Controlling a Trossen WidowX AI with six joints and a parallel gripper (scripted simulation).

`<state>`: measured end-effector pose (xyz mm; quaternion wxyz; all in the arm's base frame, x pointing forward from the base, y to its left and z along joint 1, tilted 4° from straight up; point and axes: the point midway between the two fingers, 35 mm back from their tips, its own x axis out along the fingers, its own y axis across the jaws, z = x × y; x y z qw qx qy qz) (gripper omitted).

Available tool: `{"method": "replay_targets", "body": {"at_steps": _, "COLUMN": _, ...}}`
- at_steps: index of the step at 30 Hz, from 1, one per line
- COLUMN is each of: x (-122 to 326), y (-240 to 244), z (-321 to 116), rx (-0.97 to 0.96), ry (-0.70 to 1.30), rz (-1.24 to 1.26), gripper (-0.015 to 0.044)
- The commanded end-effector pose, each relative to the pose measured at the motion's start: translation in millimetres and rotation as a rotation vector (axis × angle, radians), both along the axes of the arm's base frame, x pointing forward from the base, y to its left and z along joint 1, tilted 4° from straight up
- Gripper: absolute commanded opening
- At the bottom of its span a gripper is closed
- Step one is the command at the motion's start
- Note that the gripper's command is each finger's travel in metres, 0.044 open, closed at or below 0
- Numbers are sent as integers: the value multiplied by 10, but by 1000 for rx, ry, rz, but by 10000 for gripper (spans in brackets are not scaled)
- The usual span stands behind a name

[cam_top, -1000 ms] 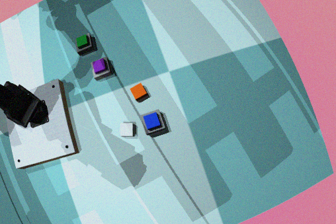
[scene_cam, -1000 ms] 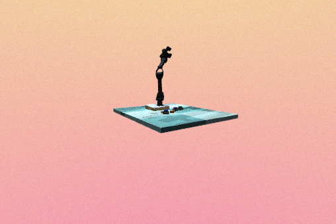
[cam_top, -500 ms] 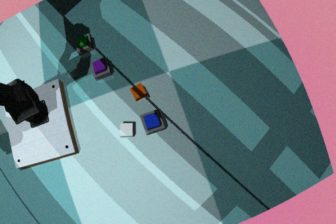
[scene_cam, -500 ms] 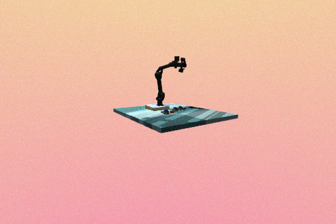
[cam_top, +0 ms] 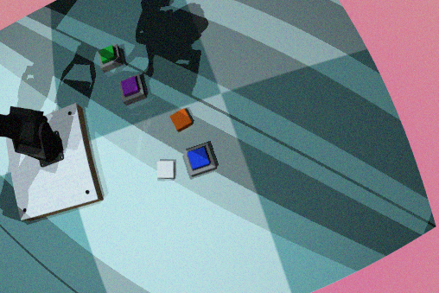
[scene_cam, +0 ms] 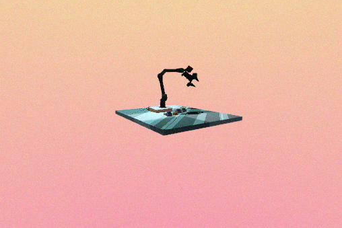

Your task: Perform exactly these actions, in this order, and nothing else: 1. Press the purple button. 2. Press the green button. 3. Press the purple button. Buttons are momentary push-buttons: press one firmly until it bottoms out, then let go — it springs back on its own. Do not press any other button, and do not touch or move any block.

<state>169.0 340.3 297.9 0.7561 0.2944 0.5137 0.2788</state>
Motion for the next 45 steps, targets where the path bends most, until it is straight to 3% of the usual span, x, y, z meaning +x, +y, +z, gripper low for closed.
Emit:
{"method": "replay_targets", "body": {"at_steps": 1, "x": 370, "y": -516, "z": -440, "rx": -211, "ry": -27, "rz": -58, "gripper": 400}}
{"method": "replay_targets", "body": {"at_steps": 7, "x": 672, "y": -1510, "z": -1076, "rx": -547, "ry": 38, "rz": -99, "gripper": 400}}
{"method": "replay_targets", "body": {"at_steps": 14, "x": 447, "y": -2662, "z": -1620, "rx": -846, "ry": 269, "rz": -42, "gripper": 400}}
{"method": "replay_targets", "body": {"at_steps": 20, "x": 419, "y": -2716, "z": -1641, "rx": -858, "ry": 285, "rz": -36, "gripper": 400}}
{"method": "replay_targets", "body": {"at_steps": 27, "x": 471, "y": -2731, "z": -2237, "rx": -858, "ry": 285, "rz": -36, "gripper": 216}}
{"method": "replay_targets", "body": {"at_steps": 35, "x": 470, "y": -2732, "z": -2257, "rx": -858, "ry": 285, "rz": -36, "gripper": 20}}
{"method": "replay_targets", "body": {"at_steps": 45, "x": 471, "y": -2732, "z": -2267, "rx": -858, "ry": 285, "rz": -36, "gripper": 20}}
